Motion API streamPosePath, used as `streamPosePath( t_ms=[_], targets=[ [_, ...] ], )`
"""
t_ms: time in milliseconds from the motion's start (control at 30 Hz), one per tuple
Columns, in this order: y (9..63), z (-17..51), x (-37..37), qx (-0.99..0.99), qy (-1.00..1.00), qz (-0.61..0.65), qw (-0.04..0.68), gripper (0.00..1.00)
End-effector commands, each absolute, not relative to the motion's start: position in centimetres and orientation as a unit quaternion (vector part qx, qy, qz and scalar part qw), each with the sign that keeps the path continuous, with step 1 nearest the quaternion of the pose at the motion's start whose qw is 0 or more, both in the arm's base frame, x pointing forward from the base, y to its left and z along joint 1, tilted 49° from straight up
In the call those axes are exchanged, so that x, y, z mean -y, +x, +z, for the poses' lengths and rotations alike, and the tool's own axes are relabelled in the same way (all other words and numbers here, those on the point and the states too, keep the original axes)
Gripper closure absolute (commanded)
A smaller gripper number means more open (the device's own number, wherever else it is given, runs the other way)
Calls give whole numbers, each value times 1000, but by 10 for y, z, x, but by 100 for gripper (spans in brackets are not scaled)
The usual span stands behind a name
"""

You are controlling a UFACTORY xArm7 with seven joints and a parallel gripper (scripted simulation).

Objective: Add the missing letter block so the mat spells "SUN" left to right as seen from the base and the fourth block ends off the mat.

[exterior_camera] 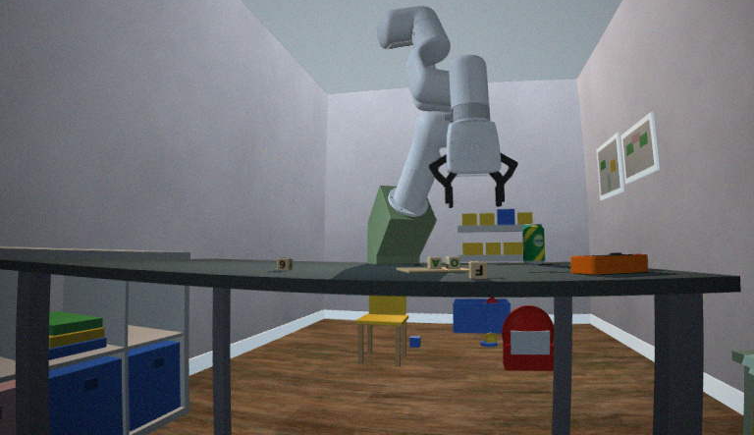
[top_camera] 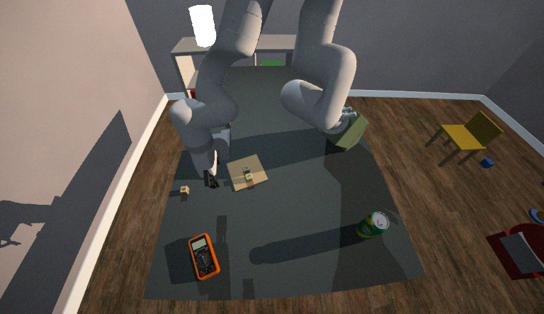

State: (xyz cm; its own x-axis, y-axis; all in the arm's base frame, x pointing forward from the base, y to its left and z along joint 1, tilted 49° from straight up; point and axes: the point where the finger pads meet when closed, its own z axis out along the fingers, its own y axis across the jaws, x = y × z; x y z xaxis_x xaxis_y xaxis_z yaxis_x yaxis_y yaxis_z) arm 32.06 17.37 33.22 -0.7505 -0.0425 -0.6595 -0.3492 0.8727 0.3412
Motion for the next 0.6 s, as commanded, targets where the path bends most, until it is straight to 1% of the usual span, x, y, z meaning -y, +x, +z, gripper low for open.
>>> streamPosePath(
  t_ms=[0, 567],
  targets=[
    [290, 307, -167, -902, -104, 223, 355, 0],
    [289, 305, -167, -902, -104, 222, 355, 0]
  ],
)
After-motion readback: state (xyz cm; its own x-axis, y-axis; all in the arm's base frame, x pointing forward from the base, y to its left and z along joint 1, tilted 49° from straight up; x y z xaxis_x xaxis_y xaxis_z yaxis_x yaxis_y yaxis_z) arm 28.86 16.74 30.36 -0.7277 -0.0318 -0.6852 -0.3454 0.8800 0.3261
